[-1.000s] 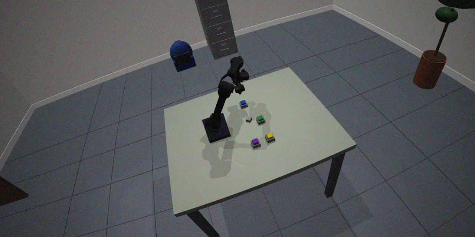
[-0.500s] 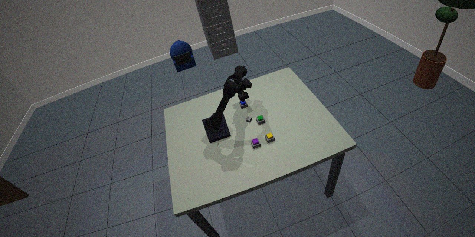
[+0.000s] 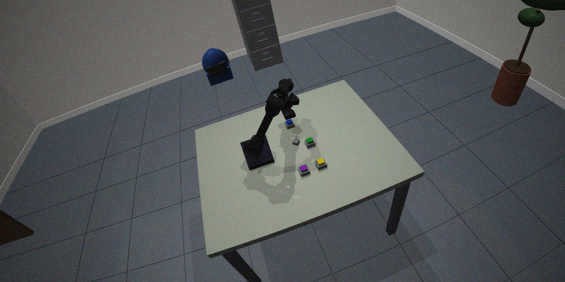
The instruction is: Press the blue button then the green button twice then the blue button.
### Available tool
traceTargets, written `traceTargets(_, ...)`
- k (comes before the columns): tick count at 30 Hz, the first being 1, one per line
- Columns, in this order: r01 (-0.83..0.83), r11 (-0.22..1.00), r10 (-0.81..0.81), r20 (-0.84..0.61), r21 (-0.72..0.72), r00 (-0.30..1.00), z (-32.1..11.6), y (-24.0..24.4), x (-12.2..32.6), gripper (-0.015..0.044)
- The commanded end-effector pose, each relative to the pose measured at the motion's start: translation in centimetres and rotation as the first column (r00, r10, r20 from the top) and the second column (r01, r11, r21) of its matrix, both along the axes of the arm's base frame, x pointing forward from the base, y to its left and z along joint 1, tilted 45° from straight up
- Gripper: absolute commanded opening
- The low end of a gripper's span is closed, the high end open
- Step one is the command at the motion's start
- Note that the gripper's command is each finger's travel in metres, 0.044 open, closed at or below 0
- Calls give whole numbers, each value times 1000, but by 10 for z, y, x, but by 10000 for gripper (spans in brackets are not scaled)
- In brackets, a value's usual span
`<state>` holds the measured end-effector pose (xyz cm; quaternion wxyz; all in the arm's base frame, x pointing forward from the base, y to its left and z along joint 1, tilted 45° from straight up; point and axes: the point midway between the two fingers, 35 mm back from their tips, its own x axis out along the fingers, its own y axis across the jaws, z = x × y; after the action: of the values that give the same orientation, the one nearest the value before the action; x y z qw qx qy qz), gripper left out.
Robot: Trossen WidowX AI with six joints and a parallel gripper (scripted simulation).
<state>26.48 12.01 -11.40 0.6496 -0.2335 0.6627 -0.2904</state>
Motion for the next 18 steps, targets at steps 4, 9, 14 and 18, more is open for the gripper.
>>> traceTargets(4,-5,1000,5,0,-4,1000,-6,-7,0,20)
traceTargets(9,-5,1000,5,0,-4,1000,-12,-12,0,20)
traceTargets(14,-5,1000,5,1,-5,1000,-18,-18,0,20)
traceTargets(18,-5,1000,5,1,-5,1000,-22,-23,-1,20)
